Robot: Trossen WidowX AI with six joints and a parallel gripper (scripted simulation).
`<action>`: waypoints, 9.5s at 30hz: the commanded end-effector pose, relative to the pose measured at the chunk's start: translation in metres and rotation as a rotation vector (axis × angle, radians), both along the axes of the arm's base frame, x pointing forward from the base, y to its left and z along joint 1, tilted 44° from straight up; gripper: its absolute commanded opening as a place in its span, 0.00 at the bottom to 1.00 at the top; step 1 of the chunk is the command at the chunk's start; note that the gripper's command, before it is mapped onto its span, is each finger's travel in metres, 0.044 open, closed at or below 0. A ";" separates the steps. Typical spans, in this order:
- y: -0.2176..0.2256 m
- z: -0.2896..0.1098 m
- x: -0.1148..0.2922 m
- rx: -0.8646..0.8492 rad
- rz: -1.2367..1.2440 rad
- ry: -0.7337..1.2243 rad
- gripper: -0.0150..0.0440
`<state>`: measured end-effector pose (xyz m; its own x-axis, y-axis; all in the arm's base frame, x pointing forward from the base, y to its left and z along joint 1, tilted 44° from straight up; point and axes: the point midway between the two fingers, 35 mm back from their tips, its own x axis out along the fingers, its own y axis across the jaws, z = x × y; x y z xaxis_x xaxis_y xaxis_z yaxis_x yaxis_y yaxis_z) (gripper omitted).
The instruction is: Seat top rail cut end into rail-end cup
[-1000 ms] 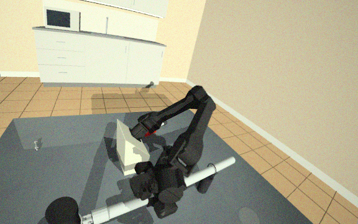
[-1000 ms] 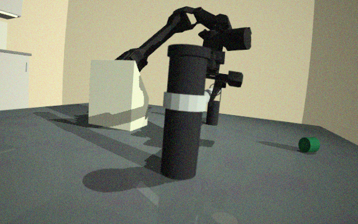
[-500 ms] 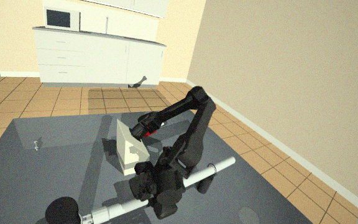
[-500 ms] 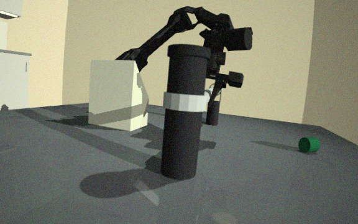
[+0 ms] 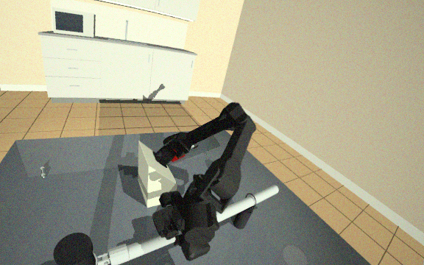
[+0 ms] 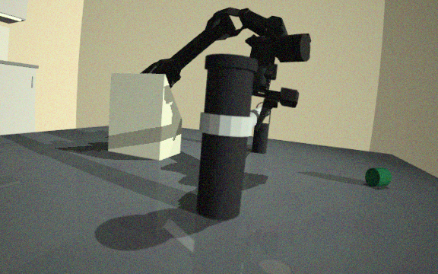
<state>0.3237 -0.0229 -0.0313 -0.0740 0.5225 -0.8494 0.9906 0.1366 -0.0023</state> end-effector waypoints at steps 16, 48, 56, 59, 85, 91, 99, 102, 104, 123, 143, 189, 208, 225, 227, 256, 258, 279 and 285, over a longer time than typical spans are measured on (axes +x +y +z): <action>-0.016 0.002 0.012 -0.036 -0.019 -0.036 0.25; 0.000 0.015 0.003 0.001 0.000 0.001 0.25; 0.001 0.019 0.004 0.001 0.000 0.001 0.25; 0.002 0.021 0.004 0.001 0.000 0.001 0.25; -0.011 0.004 0.002 0.000 0.007 0.011 0.25; -0.011 0.004 0.002 0.000 0.007 0.011 0.25; -0.011 0.004 0.002 0.000 0.007 0.011 0.25; -0.011 0.004 0.002 0.000 0.007 0.011 0.25; -0.011 0.004 0.002 0.000 0.007 0.011 0.25; -0.004 0.004 0.001 0.014 0.011 0.019 0.25; -0.007 0.004 0.002 0.005 0.012 0.017 0.25; -0.008 0.002 0.002 0.012 0.019 0.023 0.25; -0.019 -0.002 0.004 0.012 0.019 0.022 0.25; -0.029 -0.006 0.007 0.011 0.019 0.022 0.25; -0.030 -0.006 0.007 0.011 0.019 0.022 0.25; -0.030 -0.016 0.005 0.024 0.031 0.037 0.25; -0.030 -0.016 0.005 0.024 0.031 0.037 0.25; -0.031 0.039 0.002 0.026 0.032 0.039 1.00; -0.035 0.040 0.004 0.024 0.030 0.034 1.00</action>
